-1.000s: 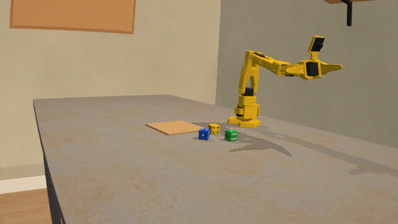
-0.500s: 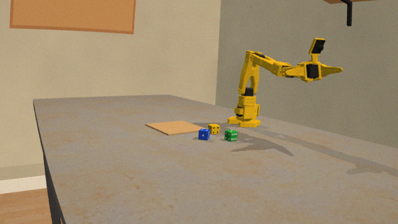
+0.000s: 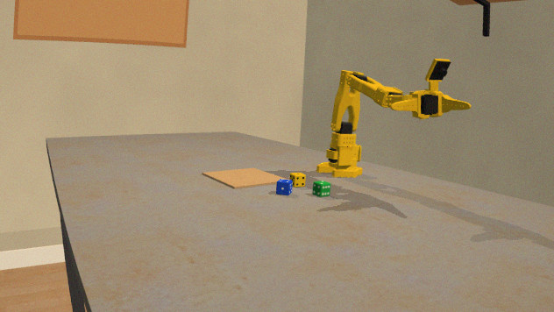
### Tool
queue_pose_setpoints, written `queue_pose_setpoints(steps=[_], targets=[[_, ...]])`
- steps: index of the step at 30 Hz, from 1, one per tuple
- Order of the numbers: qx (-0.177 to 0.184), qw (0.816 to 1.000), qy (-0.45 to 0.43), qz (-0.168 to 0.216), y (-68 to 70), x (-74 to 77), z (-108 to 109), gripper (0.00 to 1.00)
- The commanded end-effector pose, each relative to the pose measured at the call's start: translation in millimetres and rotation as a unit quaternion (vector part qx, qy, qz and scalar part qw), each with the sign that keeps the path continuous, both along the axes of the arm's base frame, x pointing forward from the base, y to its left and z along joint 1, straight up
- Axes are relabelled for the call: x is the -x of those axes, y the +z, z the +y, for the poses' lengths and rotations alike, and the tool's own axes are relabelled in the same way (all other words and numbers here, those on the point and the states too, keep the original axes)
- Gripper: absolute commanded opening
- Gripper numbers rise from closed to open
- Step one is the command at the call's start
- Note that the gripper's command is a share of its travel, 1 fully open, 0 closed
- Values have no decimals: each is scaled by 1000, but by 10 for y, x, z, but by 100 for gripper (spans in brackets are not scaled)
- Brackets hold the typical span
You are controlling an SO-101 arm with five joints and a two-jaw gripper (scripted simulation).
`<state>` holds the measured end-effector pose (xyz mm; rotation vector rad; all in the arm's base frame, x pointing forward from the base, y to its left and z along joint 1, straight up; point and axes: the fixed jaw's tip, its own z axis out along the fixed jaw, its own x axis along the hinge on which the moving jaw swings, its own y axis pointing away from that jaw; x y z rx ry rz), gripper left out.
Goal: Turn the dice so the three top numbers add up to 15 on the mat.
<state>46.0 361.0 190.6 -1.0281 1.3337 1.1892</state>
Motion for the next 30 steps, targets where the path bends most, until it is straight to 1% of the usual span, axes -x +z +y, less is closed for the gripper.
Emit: queue_pose_setpoints(steps=[1, 2, 4, 9, 14, 18, 19, 21, 25, 30], targets=[[-5, 1000, -29, -3, 171, -186, -144, 94], [4, 999, -38, -2, 154, -244, -181, 93], [4, 999, -38, -2, 154, -244, -181, 93], [64, 993, -97, 11, 29, -582, -455, 86], [137, 975, -169, 36, -167, -919, -883, 76], [199, 950, -230, 68, -372, -1116, -1311, 68], [214, 942, -245, 78, -428, -1150, -1423, 66], [214, 942, -245, 78, -428, -1150, -1423, 66], [270, 906, -301, 121, -663, -1221, -1869, 57], [326, 856, -358, 178, -949, -1186, -2353, 48]])
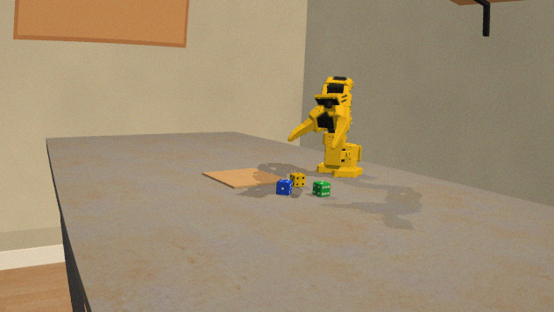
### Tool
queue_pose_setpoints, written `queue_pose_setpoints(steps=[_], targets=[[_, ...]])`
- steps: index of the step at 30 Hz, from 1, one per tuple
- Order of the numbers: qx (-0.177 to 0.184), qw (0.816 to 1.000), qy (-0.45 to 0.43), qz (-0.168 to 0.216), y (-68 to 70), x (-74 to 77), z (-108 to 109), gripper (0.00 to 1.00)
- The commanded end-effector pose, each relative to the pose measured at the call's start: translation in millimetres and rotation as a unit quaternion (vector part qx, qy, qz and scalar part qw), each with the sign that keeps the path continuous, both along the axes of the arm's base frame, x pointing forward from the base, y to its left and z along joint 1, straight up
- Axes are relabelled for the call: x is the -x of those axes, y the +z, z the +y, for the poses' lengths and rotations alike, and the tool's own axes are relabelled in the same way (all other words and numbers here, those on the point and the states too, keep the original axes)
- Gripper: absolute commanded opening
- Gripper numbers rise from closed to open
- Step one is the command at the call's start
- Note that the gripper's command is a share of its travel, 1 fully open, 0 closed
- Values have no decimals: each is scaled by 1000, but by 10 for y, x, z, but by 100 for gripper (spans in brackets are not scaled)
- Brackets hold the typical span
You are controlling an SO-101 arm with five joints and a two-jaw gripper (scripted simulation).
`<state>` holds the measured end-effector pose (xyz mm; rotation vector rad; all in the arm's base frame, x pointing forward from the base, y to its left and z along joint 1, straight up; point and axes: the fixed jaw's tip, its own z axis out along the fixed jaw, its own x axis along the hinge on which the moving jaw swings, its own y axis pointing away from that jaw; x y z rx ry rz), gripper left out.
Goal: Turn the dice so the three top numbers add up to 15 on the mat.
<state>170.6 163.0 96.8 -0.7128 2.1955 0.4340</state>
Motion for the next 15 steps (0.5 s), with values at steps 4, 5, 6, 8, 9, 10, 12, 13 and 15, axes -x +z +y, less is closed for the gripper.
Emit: queue_pose_setpoints(steps=[4, 5, 6, 8, 9, 10, 12, 13, 15], targets=[[55, 993, -95, 53, -205, 142, -664, 41], [61, 991, -105, 63, -247, 164, -721, 40], [66, 989, -115, 72, -285, 186, -773, 39], [66, 989, -115, 72, -285, 186, -773, 39], [71, 987, -123, 80, -320, 208, -820, 37], [75, 985, -131, 88, -352, 228, -861, 36], [82, 981, -144, 101, -405, 264, -927, 35], [84, 979, -149, 106, -426, 280, -954, 34], [88, 977, -157, 115, -460, 304, -994, 33]])
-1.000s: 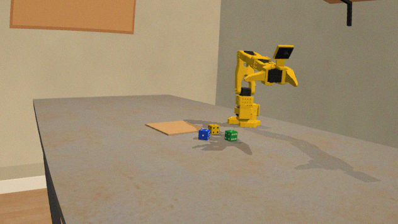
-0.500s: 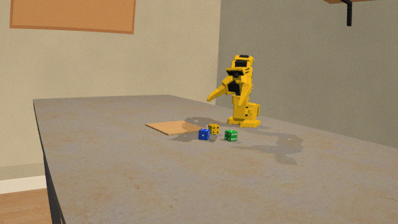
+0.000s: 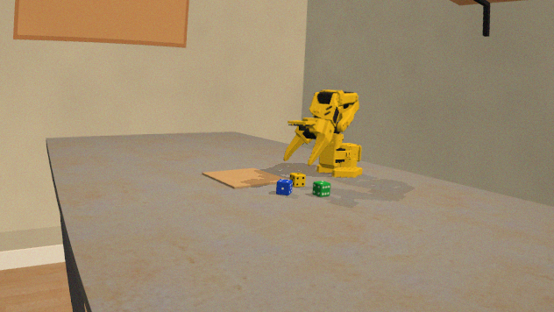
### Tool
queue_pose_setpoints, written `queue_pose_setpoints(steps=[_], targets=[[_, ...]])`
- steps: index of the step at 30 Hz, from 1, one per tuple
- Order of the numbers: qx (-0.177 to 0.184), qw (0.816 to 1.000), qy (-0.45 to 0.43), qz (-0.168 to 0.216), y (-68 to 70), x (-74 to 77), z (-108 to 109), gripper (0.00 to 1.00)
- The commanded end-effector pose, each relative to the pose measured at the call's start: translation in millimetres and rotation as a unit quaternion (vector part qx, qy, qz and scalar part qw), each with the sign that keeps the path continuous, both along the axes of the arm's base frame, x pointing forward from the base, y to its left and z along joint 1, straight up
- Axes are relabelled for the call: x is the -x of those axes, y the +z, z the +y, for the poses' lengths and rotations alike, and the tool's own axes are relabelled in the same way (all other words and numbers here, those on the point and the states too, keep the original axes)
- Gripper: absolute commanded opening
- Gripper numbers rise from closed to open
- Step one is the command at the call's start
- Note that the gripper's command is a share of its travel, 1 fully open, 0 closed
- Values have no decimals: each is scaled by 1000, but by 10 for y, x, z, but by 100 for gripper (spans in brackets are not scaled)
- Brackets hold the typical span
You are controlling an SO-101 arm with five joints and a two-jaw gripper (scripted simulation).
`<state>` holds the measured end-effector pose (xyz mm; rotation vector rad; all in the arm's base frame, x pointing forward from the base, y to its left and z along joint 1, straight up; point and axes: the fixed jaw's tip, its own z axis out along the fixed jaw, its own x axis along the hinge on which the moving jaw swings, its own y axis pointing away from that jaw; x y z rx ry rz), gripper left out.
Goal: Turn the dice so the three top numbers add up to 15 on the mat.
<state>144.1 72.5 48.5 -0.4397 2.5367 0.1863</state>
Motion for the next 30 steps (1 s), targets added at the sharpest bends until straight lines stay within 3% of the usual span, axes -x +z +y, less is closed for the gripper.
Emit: queue_pose_setpoints(steps=[1, 30], targets=[[5, 1000, -17, -1, 11, 49, -103, 32], [9, 1000, -23, 3, -5, 65, -145, 31]])
